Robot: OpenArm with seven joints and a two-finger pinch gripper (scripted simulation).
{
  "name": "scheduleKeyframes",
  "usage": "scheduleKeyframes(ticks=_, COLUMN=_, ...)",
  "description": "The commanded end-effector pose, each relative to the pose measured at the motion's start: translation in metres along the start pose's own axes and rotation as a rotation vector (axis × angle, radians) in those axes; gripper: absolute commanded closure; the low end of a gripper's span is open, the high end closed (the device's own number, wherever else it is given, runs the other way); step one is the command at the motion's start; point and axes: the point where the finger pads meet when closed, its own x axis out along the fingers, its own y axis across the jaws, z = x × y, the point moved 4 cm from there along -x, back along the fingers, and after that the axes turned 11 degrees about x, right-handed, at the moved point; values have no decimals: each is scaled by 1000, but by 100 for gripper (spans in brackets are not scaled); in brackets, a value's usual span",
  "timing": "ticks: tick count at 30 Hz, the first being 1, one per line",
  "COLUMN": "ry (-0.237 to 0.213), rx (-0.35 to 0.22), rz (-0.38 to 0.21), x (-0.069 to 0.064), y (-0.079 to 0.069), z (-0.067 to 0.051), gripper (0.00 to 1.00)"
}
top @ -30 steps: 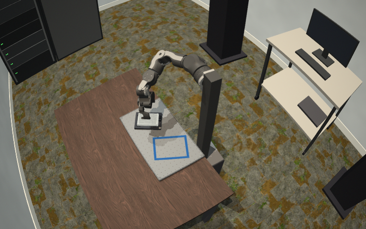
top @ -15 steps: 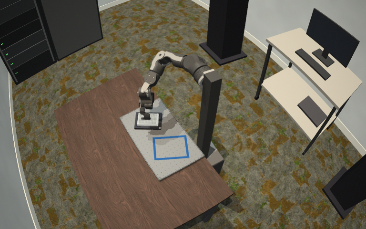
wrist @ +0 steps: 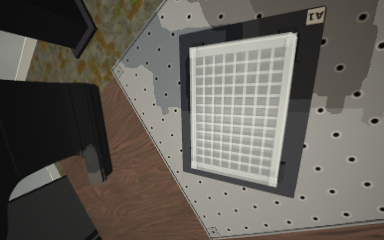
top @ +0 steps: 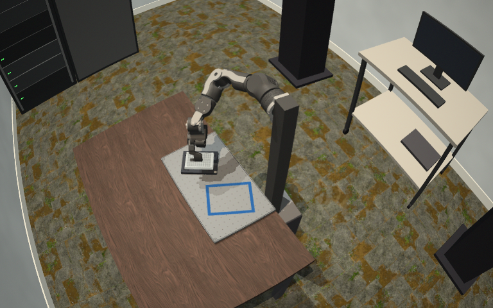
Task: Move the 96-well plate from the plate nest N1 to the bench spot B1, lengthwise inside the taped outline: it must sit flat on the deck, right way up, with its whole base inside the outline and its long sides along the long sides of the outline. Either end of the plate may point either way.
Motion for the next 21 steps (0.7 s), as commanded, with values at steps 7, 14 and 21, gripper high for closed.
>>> scheduleKeyframes(ticks=7, ry=-9, rx=7, rz=6, x=-4, y=3, z=2, gripper=23)
scheduleKeyframes(ticks=14, ry=-9, rx=7, rz=6, x=-4, y=3, z=2, gripper=23)
scheduleKeyframes(ticks=21, ry=-5, rx=3, rz=11, x=-3, y=3, z=1, gripper=23)
